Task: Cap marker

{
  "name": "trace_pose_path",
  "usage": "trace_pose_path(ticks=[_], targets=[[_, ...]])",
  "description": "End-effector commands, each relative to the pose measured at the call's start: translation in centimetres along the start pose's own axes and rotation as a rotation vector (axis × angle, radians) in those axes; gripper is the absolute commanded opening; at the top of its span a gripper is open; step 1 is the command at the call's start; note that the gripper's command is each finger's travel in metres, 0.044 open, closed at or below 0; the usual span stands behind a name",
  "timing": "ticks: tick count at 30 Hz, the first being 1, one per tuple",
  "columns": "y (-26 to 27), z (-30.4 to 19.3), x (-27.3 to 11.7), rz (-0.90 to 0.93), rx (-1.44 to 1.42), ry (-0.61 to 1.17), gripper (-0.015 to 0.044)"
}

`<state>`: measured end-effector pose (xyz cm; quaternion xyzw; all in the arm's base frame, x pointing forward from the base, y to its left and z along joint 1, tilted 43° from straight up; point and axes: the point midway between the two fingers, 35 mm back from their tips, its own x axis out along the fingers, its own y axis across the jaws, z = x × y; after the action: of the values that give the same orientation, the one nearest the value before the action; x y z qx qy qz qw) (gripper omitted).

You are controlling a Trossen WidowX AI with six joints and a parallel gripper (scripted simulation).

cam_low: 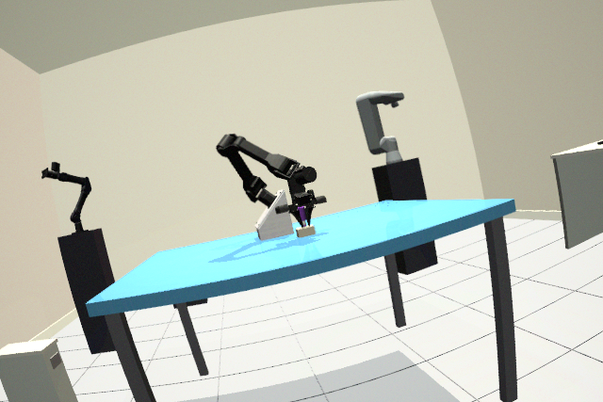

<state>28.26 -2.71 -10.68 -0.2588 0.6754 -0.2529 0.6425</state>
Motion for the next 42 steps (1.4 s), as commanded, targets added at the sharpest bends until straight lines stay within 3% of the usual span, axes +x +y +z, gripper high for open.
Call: trace_pose_path(ticks=[1, 20, 37, 40, 42], targets=[[-0.1, 0.0, 1.2, -0.002, 0.01, 0.023, 0.0], [-0.1, 0.0, 1.2, -0.002, 0.01, 0.023, 0.0], [0.0, 0.0, 0.0, 0.0, 0.0, 0.0, 0.044], [0.1, 0.2, -1.2, 0.001, -0.001, -0.001, 0.044], [0.2, 0.4, -4.7, 0.003, -0.002, -0.003, 0.044]])
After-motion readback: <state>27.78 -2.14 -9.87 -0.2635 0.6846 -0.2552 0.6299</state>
